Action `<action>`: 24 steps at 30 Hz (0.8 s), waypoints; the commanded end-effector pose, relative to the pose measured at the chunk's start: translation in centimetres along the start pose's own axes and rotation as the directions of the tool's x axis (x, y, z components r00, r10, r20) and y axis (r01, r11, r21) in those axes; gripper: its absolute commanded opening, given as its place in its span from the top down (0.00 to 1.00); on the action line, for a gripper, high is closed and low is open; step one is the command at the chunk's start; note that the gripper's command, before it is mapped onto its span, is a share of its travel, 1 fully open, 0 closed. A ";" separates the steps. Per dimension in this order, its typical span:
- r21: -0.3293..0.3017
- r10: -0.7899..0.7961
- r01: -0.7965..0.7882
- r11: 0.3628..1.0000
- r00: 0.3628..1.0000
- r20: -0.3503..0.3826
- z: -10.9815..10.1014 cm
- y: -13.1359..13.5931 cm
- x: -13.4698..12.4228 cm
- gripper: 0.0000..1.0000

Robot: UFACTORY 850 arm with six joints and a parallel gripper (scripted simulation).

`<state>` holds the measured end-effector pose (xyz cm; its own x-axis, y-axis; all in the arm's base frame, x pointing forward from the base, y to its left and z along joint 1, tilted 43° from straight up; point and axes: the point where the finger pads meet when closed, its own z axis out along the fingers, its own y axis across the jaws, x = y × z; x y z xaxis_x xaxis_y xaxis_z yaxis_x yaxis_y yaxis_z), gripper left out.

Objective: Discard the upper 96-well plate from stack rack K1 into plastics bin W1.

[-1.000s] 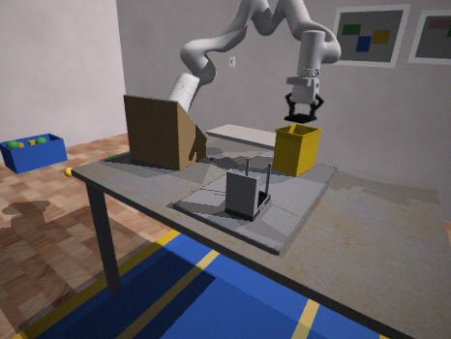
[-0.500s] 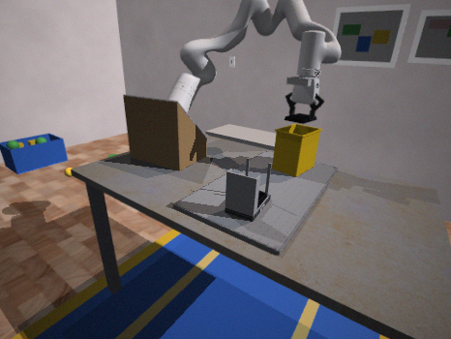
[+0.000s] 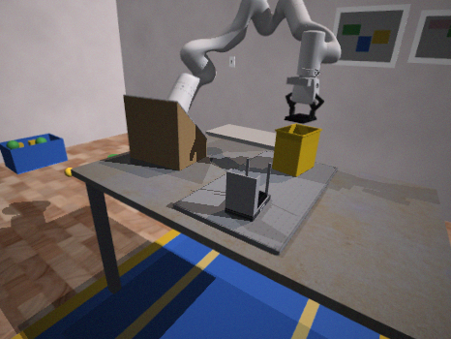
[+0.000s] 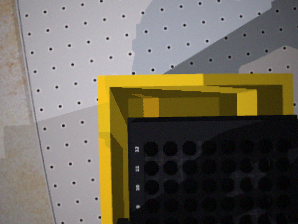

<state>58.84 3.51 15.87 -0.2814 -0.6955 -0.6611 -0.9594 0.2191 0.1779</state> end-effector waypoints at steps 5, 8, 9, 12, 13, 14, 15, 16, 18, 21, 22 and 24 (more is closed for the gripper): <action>0.002 -0.001 0.001 1.000 1.000 0.000 -0.1 -0.1 0.0 1.00; 0.002 -0.001 0.001 1.000 1.000 0.000 0.2 -0.1 0.0 1.00; 0.002 -0.001 0.001 1.000 1.000 0.000 0.4 -0.1 0.0 1.00; 0.002 -0.001 0.001 1.000 1.000 0.000 0.9 -0.1 0.0 1.00; 0.002 -0.001 0.001 1.000 1.000 0.000 1.1 -0.1 0.0 1.00; 0.002 -0.001 0.001 1.000 1.000 0.000 1.2 -0.1 0.0 1.00; 0.002 -0.001 0.001 1.000 1.000 0.000 1.4 -0.1 0.0 1.00; 0.002 -0.001 0.001 1.000 1.000 0.000 1.6 -0.1 0.0 1.00; 0.002 -0.001 0.001 1.000 1.000 0.000 1.9 -0.1 0.0 1.00; 0.002 -0.001 0.001 1.000 1.000 0.000 2.4 -0.1 0.0 1.00; 0.002 -0.001 0.001 1.000 1.000 0.000 2.4 -0.1 0.0 1.00; 0.002 -0.001 0.001 1.000 1.000 0.000 2.6 -0.1 0.0 1.00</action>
<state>58.86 5.05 14.17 -0.2817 -0.6956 -0.6610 -0.9593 0.2189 0.1784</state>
